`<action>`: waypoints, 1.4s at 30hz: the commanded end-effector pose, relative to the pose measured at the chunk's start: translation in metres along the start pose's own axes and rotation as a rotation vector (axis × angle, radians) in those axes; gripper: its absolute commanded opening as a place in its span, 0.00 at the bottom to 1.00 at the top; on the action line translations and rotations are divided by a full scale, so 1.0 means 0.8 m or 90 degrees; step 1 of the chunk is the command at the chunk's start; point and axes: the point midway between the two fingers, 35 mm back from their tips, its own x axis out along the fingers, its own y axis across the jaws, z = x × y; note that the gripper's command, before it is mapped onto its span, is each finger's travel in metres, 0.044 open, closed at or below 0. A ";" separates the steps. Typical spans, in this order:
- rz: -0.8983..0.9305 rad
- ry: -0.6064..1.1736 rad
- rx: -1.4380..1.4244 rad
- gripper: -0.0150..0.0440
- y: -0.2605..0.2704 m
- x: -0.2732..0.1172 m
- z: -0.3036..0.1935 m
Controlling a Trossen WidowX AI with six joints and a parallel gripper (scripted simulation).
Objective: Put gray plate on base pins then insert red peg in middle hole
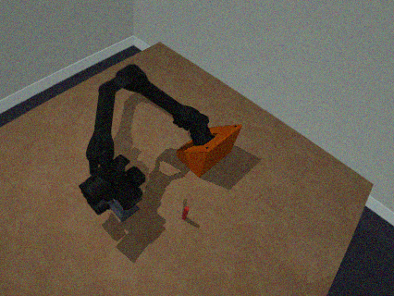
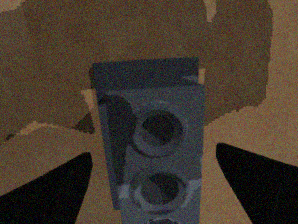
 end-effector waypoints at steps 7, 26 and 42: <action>0.000 -0.004 -0.001 1.00 -0.007 -0.072 0.004; 0.002 -0.014 0.379 1.00 0.021 -0.154 0.072; 0.017 -0.015 1.045 1.00 0.094 -0.155 0.173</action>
